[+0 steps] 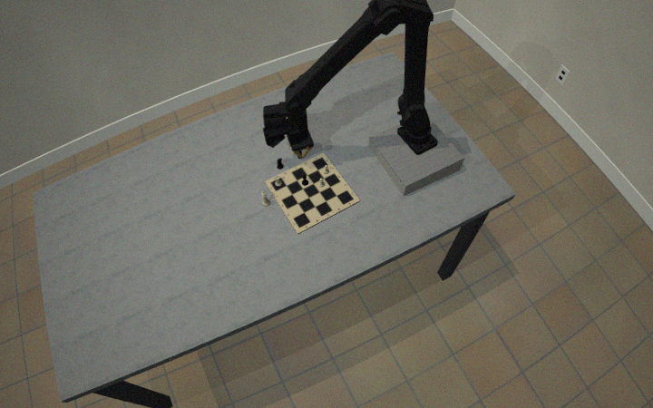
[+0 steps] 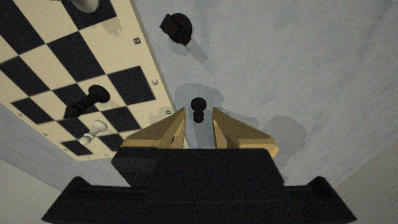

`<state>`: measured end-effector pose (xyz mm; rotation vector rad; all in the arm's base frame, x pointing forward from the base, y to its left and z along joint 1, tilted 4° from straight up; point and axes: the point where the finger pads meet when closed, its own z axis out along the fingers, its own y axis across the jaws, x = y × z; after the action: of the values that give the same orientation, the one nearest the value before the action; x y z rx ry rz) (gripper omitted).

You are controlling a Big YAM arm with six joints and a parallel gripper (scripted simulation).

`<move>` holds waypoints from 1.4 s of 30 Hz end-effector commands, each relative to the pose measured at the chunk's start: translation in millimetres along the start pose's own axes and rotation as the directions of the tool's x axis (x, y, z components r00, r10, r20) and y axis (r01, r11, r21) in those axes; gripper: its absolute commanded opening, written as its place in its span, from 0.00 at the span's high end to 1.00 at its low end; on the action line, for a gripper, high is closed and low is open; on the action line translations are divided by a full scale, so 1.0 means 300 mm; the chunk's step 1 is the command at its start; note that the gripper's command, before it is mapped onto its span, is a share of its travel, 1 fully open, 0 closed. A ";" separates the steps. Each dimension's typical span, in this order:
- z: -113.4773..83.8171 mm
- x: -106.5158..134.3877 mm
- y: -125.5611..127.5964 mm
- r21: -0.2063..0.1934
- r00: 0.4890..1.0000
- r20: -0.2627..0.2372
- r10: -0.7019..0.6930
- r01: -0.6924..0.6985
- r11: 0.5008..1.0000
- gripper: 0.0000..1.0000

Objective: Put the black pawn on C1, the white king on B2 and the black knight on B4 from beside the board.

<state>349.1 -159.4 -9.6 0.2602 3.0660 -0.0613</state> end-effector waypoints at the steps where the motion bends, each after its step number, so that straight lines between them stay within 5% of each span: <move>1: 0.005 -0.031 -0.023 0.008 1.000 0.018 -0.004 0.004 1.000 0.68; 41: 0.018 -0.012 -0.017 0.004 1.000 0.004 -0.005 0.005 1.000 0.68; 42: 0.018 -0.012 -0.017 0.004 1.000 0.004 -0.005 0.005 1.000 1.00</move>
<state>350.4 -160.0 -10.8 0.2596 3.0620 -0.0633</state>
